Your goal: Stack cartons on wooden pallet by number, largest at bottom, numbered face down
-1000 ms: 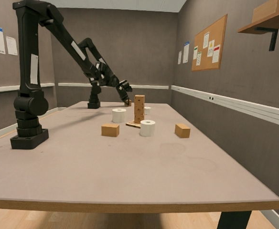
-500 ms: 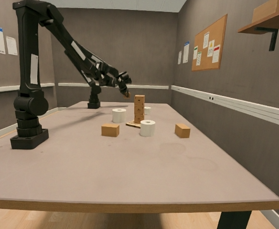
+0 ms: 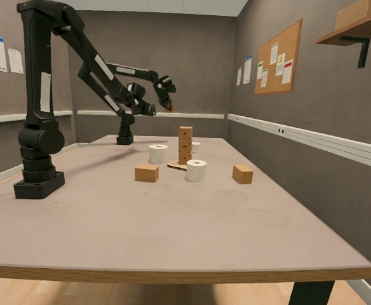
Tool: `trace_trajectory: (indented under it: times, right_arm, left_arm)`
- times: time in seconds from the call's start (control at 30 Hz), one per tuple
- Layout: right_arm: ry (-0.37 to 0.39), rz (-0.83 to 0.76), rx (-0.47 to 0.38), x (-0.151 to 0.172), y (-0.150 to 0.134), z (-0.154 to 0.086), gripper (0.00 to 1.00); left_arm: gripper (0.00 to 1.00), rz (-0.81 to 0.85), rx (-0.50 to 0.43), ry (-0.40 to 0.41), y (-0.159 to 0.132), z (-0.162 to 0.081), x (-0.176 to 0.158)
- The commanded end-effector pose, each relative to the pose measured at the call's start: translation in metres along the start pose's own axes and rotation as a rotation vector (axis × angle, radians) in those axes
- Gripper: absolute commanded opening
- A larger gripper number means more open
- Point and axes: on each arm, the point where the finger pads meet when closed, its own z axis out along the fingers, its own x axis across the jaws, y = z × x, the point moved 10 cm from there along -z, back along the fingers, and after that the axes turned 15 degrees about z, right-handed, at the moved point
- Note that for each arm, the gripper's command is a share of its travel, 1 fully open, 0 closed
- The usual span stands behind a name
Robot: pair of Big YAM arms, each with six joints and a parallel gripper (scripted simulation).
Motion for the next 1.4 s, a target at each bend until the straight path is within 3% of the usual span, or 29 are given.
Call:
trace_trajectory:
  times: [0.0, 0.17, 0.4, 0.6, 0.77, 0.87, 0.93, 1.13, 1.23, 1.37]
  right_arm:
    - [0.016, -0.003, -0.056, 0.006, 0.023, 0.001, 1.0]
    - [0.016, -0.003, -0.056, 0.006, 0.023, 0.001, 1.0]
    - [0.016, -0.003, -0.056, 0.006, 0.023, 0.001, 1.0]
    - [0.016, -0.003, -0.056, 0.006, 0.023, 0.001, 1.0]
    - [0.016, -0.003, -0.056, 0.006, 0.023, 0.001, 1.0]
    - [0.016, -0.003, -0.056, 0.006, 0.023, 0.001, 1.0]
    - [0.016, -0.003, -0.056, 0.006, 0.023, 0.001, 1.0]
    - [0.016, -0.003, -0.056, 0.006, 0.023, 0.001, 1.0]
    - [0.016, -0.003, -0.056, 0.006, 0.023, 0.001, 1.0]
    - [0.016, -0.003, -0.056, 0.006, 0.023, 0.001, 1.0]
  left_arm:
    - [0.5, -0.012, -0.042, 0.012, 0.023, -0.027, 0.006]
    - [0.5, -0.035, -0.035, 0.001, 0.031, -0.026, 0.001]
    - [0.5, -0.143, 0.008, -0.037, 0.066, -0.027, -0.032]
    - [0.5, -0.215, 0.093, -0.051, 0.13, -0.03, -0.133]
    - [0.5, -0.189, 0.122, -0.04, 0.151, -0.041, -0.248]
    - [0.5, -0.166, 0.12, -0.027, 0.145, -0.052, -0.326]
    - [0.5, -0.166, 0.12, -0.027, 0.145, -0.052, -0.326]
    - [0.5, -0.109, 0.073, -0.009, 0.088, -0.086, -0.478]
    - [0.5, -0.083, 0.043, -0.009, 0.053, -0.102, -0.527]
    - [0.5, -0.056, 0.016, -0.013, 0.021, -0.115, -0.563]
